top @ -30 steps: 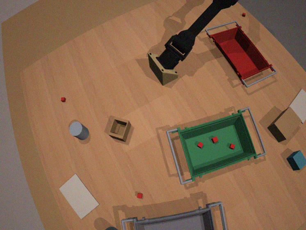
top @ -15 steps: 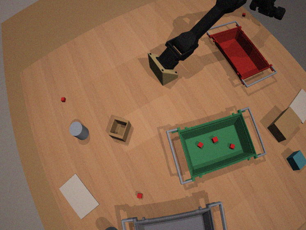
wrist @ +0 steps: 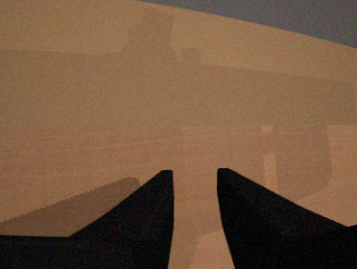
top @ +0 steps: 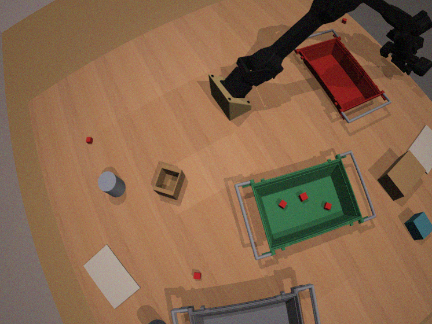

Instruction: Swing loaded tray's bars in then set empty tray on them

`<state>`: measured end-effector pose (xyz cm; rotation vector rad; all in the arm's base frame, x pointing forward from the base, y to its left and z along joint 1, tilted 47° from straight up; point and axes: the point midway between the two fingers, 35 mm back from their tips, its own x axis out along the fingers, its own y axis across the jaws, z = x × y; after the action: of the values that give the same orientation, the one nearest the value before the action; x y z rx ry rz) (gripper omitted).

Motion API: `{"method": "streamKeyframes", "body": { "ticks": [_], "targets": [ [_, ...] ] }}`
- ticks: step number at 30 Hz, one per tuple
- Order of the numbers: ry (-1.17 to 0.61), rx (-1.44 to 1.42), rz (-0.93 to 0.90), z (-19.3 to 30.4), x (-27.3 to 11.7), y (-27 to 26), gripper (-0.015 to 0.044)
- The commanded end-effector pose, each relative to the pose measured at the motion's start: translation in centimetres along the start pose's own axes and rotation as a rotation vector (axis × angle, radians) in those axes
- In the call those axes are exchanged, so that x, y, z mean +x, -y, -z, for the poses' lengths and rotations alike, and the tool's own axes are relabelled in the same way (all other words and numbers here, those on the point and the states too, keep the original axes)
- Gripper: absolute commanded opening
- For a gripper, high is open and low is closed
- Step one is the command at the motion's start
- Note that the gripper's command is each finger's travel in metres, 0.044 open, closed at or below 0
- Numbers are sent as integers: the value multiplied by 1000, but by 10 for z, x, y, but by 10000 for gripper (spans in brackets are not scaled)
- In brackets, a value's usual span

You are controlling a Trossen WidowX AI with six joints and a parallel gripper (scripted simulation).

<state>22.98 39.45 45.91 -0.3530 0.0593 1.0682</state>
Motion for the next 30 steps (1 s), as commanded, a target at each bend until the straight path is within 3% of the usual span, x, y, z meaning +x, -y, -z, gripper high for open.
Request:
{"method": "streamKeyframes", "body": {
  "ticks": [1, 9, 16, 21, 30],
  "targets": [
    [-116, 90, 47, 43, 10, 43, 82],
    [-371, 352, 102, 140, 8, 117, 82],
    [-596, 725, 166, 240, -30, 179, 82],
    [-644, 905, 163, 264, -43, 182, 82],
    [-773, 1506, 141, 378, -125, 234, 82]
  ]
}}
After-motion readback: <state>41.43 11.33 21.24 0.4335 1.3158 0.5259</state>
